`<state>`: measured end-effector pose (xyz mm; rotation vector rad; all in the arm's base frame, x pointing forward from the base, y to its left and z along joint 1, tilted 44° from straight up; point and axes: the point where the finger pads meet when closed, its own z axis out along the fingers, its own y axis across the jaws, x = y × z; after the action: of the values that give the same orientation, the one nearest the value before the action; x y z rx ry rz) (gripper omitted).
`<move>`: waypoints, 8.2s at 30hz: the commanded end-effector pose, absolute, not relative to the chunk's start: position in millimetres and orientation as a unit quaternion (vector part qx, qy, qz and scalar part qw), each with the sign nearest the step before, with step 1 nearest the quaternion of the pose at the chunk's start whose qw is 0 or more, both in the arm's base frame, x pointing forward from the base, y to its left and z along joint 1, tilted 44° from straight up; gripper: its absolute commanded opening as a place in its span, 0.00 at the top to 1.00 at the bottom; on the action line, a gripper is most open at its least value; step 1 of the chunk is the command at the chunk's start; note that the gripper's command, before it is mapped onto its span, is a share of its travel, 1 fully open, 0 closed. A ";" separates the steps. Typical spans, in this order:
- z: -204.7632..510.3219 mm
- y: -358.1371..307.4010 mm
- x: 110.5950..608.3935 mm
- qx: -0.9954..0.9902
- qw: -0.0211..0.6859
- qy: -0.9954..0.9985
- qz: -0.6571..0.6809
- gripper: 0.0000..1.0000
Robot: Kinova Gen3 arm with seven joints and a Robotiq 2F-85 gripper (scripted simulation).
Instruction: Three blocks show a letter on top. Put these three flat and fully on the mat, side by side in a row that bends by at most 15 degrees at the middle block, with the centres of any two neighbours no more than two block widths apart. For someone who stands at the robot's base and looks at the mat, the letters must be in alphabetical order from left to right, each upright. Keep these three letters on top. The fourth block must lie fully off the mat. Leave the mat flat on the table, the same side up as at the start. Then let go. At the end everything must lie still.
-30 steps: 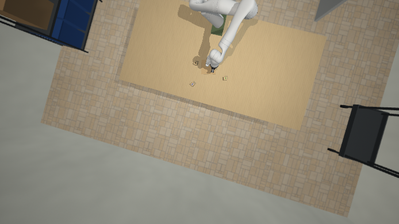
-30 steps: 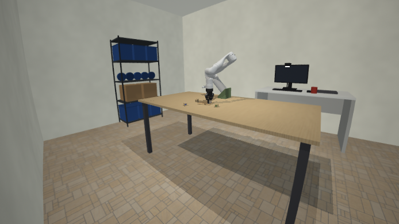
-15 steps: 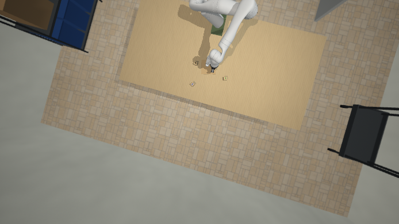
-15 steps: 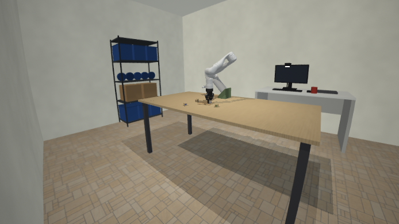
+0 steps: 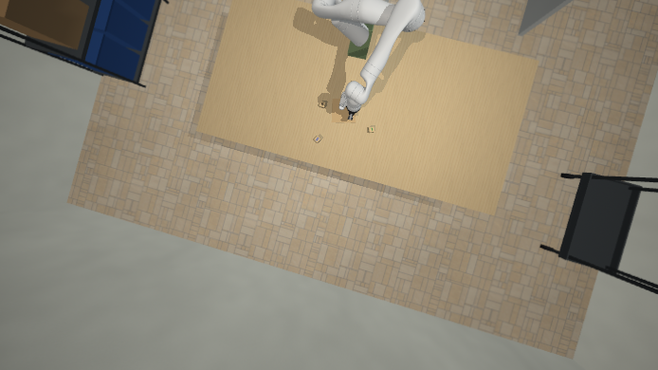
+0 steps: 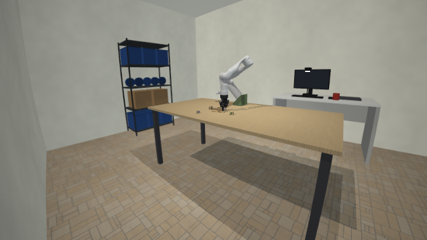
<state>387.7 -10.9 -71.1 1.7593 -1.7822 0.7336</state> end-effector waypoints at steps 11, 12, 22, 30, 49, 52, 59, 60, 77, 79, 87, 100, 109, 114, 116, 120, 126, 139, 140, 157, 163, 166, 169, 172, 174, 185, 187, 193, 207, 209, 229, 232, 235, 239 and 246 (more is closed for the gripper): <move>-70.7 -10.1 388.1 0.651 0.262 -0.659 0.271 0.54; -70.7 -10.1 388.1 0.651 0.262 -0.659 0.271 0.54; -70.6 -9.9 388.1 0.651 0.262 -0.659 0.271 0.54; -57.7 2.7 388.0 0.651 0.262 -0.659 0.271 0.54; -6.9 52.2 387.4 0.651 0.262 -0.659 0.271 0.54; -6.5 52.6 387.4 0.651 0.262 -0.659 0.271 0.54; -6.4 52.8 387.4 0.651 0.262 -0.659 0.271 0.00; -6.4 52.8 387.4 0.651 0.262 -0.659 0.271 0.00; -6.4 52.8 387.4 0.651 0.262 -0.659 0.271 0.00; -6.4 52.8 387.4 0.651 0.262 -0.659 0.271 0.00; -6.5 53.1 387.8 0.654 0.263 -0.656 0.270 0.00; -8.1 55.7 391.2 0.680 0.272 -0.629 0.260 0.00; -9.8 58.6 395.0 0.708 0.282 -0.598 0.248 0.00; -11.6 61.3 398.5 0.734 0.291 -0.566 0.236 0.00; -12.4 62.6 400.1 0.745 0.295 -0.551 0.231 0.00; -13.2 64.0 401.8 0.757 0.300 -0.535 0.225 0.00; -16.3 68.7 407.4 0.795 0.313 -0.477 0.203 0.00; -23.6 79.0 419.1 0.865 0.339 -0.337 0.151 0.00; -24.4 80.1 420.2 0.871 0.342 -0.322 0.146 0.00; -38.1 96.7 436.4 0.927 0.366 -0.066 0.048 0.00; -44.5 103.5 442.1 0.928 0.369 0.047 0.004 0.00; -47.9 106.8 444.7 0.924 0.368 0.104 -0.019 0.00; -50.1 109.0 446.3 0.919 0.367 0.141 -0.034 0.00; -52.4 111.1 447.9 0.912 0.366 0.179 -0.049 0.00; -54.7 113.2 449.3 0.904 0.363 0.215 -0.064 0.00; -67.5 123.5 455.5 0.838 0.341 0.402 -0.142 0.00; -67.5 123.5 455.5 0.838 0.341 0.402 -0.142 0.00; -74.2 128.3 457.7 0.790 0.324 0.488 -0.180 0.00; -86.0 135.6 460.2 0.689 0.285 0.621 -0.240 0.00; -87.7 136.6 460.4 0.674 0.279 0.638 -0.248 0.00; -98.5 142.1 460.9 0.565 0.234 0.735 -0.294 0.00; -99.5 142.5 460.9 0.554 0.230 0.743 -0.298 0.00; -100.3 142.9 460.9 0.546 0.226 0.749 -0.301 0.00; -100.7 143.1 460.9 0.541 0.224 0.752 -0.303 0.00; -101.6 143.5 460.9 0.532 0.220 0.758 -0.306 0.00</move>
<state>460.3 142.4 -102.0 -1.9591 -2.7839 1.1284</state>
